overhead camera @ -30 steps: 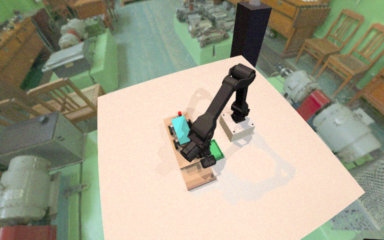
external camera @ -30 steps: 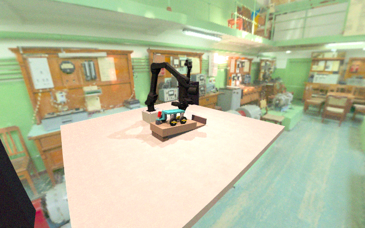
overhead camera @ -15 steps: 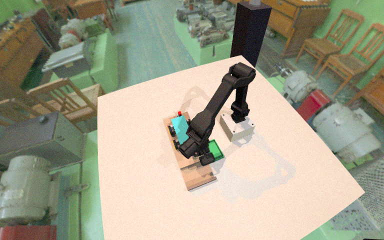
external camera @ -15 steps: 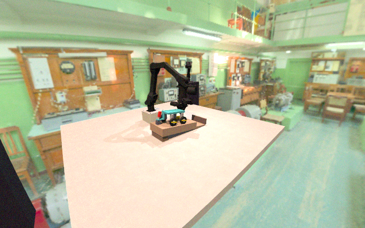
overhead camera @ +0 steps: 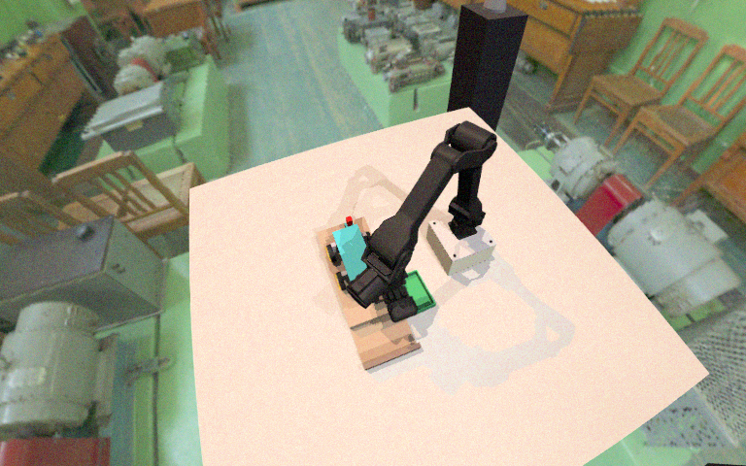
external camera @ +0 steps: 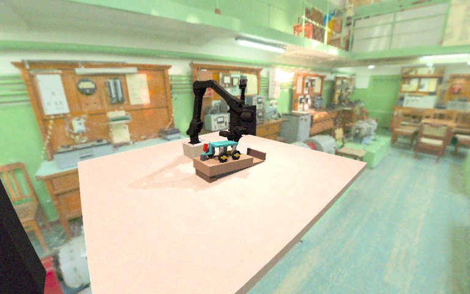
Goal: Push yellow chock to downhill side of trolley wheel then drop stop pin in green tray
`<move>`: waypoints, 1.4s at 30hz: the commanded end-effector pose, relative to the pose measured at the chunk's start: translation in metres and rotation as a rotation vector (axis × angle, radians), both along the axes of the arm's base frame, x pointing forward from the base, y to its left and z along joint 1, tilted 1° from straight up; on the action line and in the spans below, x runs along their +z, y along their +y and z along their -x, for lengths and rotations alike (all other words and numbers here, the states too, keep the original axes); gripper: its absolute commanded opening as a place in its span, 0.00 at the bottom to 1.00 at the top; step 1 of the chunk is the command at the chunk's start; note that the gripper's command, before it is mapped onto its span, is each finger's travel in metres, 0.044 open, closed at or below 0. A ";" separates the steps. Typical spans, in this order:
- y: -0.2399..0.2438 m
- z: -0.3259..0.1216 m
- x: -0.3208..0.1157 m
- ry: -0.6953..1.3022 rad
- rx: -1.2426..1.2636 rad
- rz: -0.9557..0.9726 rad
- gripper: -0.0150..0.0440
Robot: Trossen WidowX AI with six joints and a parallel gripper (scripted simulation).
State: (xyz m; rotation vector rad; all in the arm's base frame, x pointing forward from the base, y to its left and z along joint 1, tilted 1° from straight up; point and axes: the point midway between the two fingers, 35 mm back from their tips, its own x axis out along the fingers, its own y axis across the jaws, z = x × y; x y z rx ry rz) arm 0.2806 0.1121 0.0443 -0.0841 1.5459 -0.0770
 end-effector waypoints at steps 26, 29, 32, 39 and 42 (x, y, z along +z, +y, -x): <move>0.007 0.002 0.050 0.009 0.006 0.005 0.71; 0.005 -0.001 0.054 -0.009 0.009 -0.016 0.67; -0.006 -0.020 0.068 -0.085 0.038 -0.069 0.58; -0.037 -0.030 0.073 -0.067 0.288 -0.003 0.58; -0.050 -0.033 0.075 -0.051 0.398 0.026 0.58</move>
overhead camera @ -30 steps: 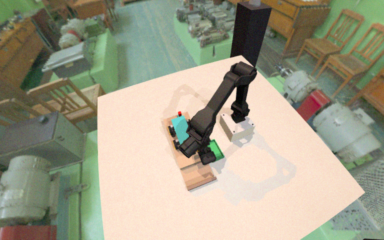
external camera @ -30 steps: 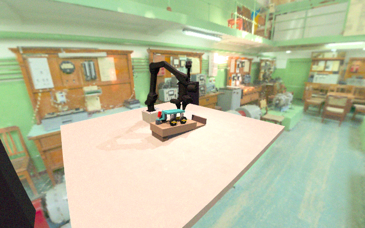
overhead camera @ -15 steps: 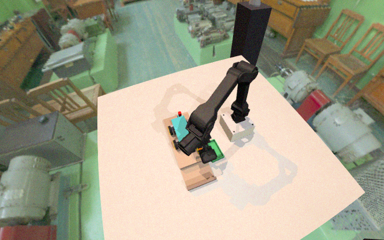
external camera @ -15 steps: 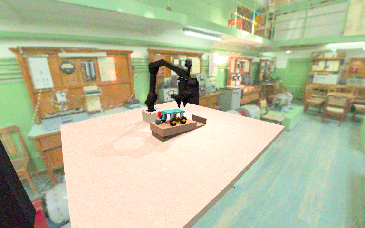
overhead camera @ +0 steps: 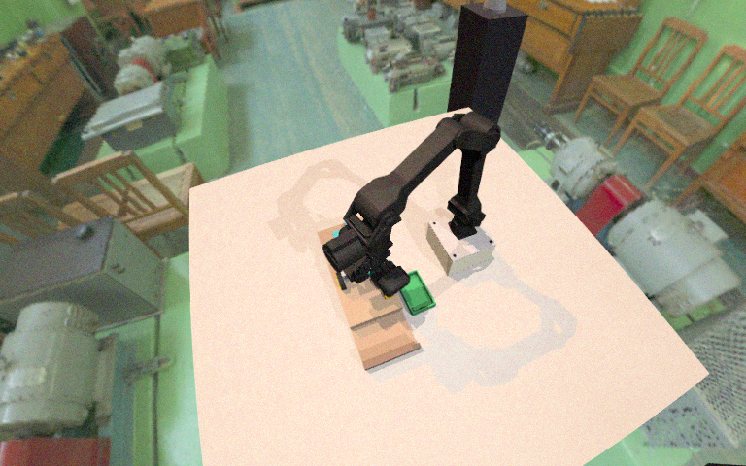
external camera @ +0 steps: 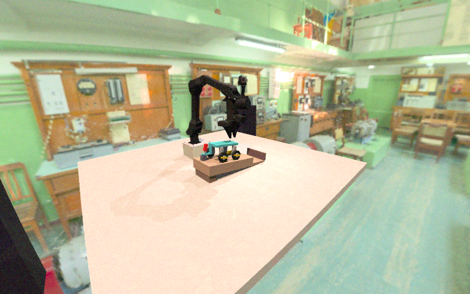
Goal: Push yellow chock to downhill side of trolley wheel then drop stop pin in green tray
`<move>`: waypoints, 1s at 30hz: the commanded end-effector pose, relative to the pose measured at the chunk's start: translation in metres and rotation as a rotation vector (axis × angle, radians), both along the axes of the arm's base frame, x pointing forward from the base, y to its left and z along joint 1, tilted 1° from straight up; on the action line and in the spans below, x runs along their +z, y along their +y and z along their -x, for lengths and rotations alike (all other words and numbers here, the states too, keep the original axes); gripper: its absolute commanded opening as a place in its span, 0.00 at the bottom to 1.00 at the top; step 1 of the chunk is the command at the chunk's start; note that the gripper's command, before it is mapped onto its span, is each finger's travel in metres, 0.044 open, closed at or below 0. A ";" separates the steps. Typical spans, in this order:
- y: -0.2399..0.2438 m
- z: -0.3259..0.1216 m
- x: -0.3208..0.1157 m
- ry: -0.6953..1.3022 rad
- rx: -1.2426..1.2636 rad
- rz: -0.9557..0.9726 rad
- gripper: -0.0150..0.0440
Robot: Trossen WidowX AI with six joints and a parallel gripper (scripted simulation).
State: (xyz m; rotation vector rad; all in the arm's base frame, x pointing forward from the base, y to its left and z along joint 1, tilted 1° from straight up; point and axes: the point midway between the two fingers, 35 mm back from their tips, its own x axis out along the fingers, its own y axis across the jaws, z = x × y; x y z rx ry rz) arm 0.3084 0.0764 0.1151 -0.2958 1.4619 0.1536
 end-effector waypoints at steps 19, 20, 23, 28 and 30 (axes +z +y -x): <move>-0.101 -0.011 0.020 0.156 0.798 0.225 0.58; -0.105 -0.011 0.021 0.168 0.834 0.233 0.58; -0.119 -0.010 0.024 0.205 0.943 0.253 0.58; -0.142 -0.006 0.028 0.273 1.124 0.278 0.58; -0.150 -0.004 0.030 0.302 1.196 0.284 0.58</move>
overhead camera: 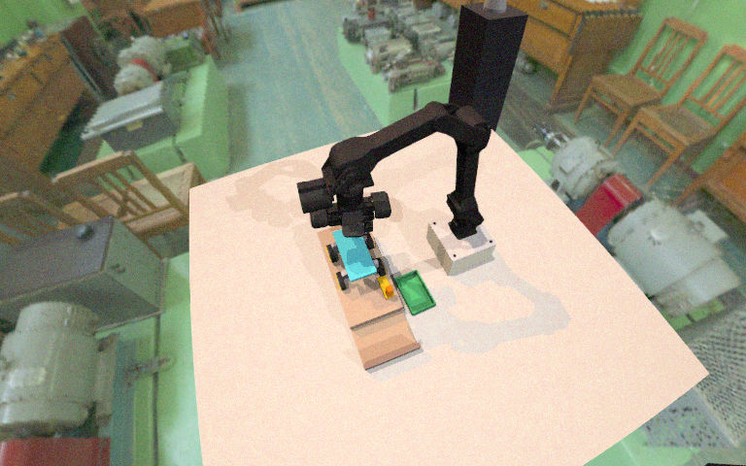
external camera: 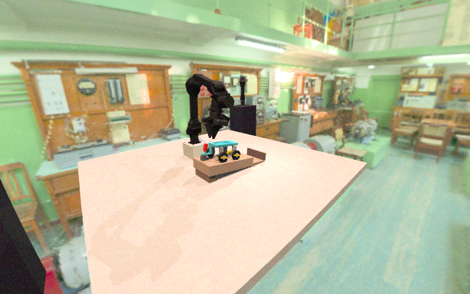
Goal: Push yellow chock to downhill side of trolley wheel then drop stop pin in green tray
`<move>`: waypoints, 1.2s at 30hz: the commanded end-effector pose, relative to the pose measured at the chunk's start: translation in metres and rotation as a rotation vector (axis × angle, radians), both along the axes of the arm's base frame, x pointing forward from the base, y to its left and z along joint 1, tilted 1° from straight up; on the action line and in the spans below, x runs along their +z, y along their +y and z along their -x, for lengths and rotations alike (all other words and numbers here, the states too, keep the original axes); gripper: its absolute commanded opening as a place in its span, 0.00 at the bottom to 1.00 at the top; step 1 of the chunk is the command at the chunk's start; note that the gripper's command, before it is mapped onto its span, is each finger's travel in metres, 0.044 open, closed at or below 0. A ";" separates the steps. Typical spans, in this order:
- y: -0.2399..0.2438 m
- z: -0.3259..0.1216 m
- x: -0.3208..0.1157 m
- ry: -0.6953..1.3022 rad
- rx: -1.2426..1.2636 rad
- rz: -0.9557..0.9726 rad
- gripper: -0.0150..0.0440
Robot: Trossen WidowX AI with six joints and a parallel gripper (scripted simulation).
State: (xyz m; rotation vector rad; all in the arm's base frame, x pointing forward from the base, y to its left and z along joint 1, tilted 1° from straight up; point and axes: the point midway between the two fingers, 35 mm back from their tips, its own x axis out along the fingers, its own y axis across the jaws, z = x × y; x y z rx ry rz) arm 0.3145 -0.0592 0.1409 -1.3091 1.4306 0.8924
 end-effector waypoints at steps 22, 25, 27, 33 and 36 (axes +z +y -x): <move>-0.026 0.002 -0.010 0.071 0.162 0.040 0.58; -0.028 0.002 -0.014 0.071 0.162 0.041 0.58; -0.029 0.002 -0.017 0.071 0.162 0.041 0.58; -0.031 0.003 -0.023 0.071 0.162 0.041 0.58; -0.031 0.003 -0.023 0.071 0.162 0.041 0.58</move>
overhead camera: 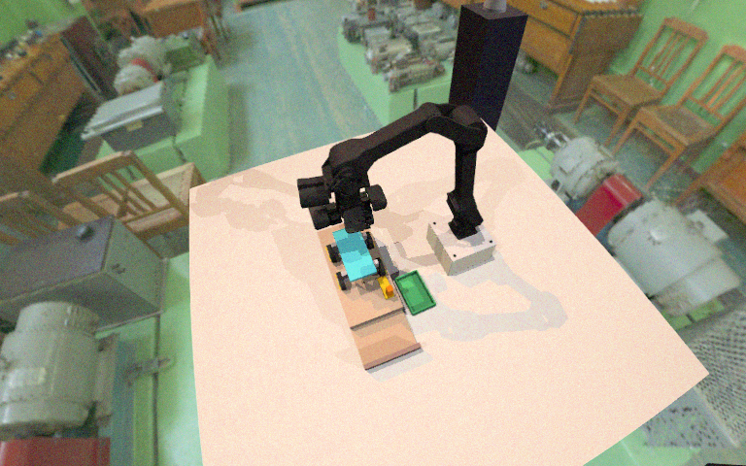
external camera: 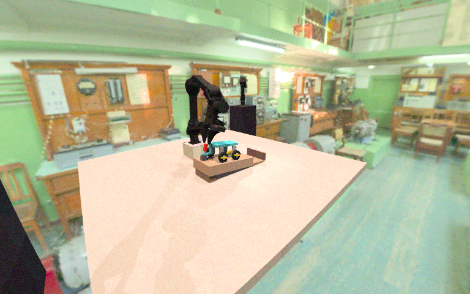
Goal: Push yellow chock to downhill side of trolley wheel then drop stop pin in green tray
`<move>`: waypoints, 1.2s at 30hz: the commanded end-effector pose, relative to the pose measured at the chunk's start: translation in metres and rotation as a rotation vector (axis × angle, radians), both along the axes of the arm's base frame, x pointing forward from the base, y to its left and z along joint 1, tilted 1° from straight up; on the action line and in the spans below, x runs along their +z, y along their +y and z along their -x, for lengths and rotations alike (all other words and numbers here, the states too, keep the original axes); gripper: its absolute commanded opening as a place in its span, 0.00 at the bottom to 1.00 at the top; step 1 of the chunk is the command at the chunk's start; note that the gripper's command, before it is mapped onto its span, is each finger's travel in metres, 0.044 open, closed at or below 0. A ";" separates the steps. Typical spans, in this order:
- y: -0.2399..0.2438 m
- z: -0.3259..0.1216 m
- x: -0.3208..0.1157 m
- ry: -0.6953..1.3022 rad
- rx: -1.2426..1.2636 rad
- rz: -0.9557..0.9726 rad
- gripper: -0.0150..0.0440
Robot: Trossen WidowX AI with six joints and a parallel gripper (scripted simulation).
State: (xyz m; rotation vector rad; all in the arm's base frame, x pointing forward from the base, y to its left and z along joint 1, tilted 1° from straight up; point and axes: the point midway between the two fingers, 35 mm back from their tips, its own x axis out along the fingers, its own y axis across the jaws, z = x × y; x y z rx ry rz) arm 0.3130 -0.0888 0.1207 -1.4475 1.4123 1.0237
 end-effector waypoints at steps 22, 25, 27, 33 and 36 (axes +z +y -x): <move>-0.010 -0.001 -0.028 0.007 0.004 0.006 0.58; -0.011 -0.001 -0.032 0.007 0.004 0.006 0.58; -0.012 -0.001 -0.035 0.007 0.004 0.006 0.58; -0.014 0.001 -0.041 0.008 0.004 0.006 0.58; -0.013 -0.001 -0.038 0.000 0.000 0.003 0.53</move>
